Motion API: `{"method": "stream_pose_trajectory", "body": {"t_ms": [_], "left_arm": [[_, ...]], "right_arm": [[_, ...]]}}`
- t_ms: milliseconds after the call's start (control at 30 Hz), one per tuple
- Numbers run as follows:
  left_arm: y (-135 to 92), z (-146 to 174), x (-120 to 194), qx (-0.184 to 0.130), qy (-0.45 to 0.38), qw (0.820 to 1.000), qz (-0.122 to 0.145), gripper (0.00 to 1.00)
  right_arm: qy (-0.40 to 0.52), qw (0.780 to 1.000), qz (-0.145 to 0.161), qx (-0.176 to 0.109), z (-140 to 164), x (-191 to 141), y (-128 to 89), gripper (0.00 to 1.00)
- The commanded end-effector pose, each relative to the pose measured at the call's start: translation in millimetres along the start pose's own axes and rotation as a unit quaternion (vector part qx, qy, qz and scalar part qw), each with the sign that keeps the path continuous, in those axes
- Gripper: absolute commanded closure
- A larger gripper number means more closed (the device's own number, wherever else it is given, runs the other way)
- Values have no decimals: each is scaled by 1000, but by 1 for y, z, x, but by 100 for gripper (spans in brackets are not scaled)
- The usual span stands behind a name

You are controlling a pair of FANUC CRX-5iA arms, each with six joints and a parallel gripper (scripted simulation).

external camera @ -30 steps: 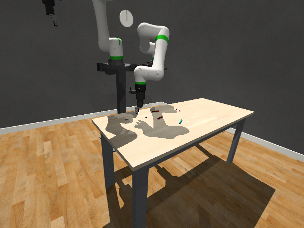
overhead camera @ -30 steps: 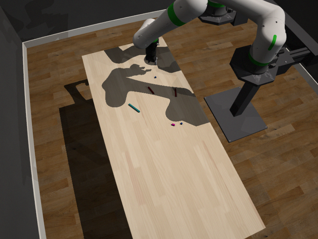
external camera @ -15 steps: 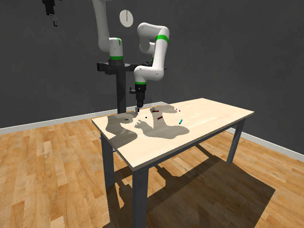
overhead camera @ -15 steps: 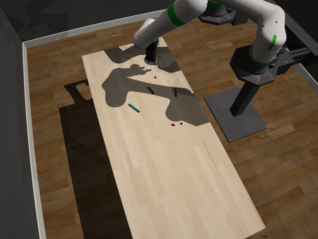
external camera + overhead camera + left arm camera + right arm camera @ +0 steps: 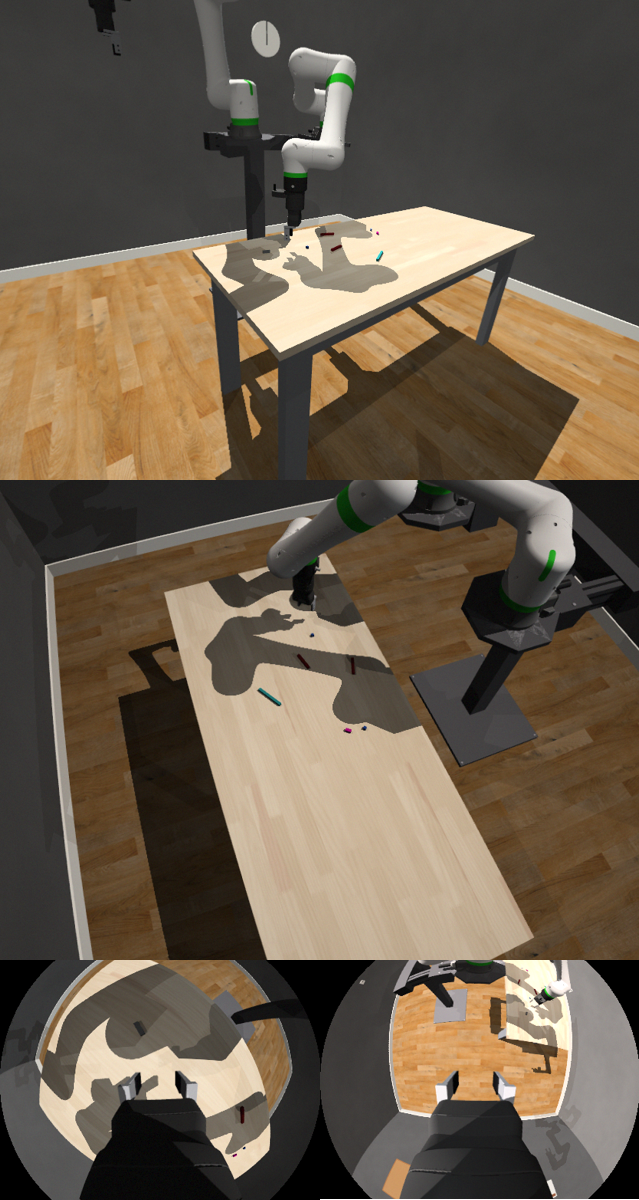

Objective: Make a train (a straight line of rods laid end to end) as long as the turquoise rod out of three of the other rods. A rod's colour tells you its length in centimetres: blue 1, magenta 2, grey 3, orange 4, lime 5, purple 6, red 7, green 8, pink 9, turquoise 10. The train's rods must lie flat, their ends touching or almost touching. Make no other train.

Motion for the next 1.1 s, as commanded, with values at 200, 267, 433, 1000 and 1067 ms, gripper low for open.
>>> {"method": "stream_pose_trajectory", "body": {"t_ms": [200,267,433,1000,1067], "left_arm": [[-1,0,-1,0,0,1000,1,0],[-1,-1,-1,0,-3,1000,1,0],[-1,-23,-7,1,-80,997,1,0],[-1,-127,-20,2,-400,917,0,0],[-1,-141,-20,2,-436,900,0,0]], "right_arm": [[0,1000,0,-1,0,0,-1,0],[0,1000,0,-1,0,0,-1,0],[0,1000,0,-1,0,0,-1,0],[0,1000,0,-1,0,0,-1,0],[0,1000,0,-1,0,0,-1,0]]}}
Point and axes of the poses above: on each arm, the point where the finger pads meet when closed, its own y axis out along the fingers, its own x axis across the jaws, z = x × y, the point moved 8 cm from there along -y, back along the fingers, and after that the axes turned 7 degrees about -y, right-handed, at the moved point
